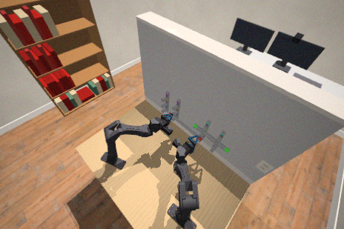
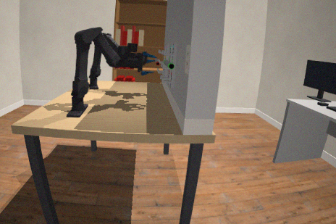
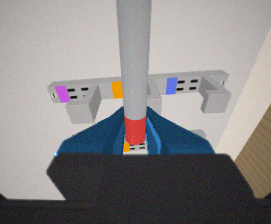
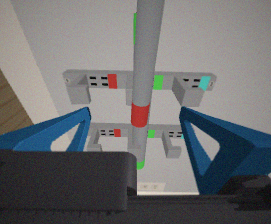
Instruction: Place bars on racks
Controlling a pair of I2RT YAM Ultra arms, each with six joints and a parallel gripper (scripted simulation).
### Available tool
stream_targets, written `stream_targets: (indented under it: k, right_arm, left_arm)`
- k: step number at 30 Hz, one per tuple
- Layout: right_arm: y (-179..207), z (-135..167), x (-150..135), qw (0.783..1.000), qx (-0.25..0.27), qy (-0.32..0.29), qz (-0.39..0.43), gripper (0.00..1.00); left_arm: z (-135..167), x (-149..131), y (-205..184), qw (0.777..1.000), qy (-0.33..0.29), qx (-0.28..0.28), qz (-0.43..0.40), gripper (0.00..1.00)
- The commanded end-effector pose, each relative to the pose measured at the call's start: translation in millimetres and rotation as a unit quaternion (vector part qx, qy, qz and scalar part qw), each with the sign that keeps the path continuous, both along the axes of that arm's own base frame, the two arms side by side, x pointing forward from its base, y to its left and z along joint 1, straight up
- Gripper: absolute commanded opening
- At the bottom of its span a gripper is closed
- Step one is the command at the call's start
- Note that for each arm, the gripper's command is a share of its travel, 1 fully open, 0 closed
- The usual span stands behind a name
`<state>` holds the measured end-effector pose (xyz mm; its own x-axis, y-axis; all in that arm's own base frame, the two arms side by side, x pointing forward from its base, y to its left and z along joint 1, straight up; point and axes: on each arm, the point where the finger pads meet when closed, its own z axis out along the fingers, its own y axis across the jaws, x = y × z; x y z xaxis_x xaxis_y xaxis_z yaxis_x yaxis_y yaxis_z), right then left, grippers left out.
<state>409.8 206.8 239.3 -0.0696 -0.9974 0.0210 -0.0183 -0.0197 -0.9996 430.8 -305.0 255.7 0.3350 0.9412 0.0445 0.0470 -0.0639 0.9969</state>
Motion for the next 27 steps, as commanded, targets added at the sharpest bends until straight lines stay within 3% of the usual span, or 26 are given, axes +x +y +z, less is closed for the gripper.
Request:
stream_targets:
  k: [1,27]
  right_arm:
    - [1.7,13.0,6.5,1.000,0.014,-0.012,0.002,1.00]
    - [0.6,15.5,27.3,1.000,0.014,-0.013,0.002,1.00]
  left_arm:
    - [19.0,-0.5,0.5,0.999,-0.022,-0.031,0.000,0.00]
    - [12.9,-0.1,-1.0,0.999,-0.022,-0.031,0.000,0.00]
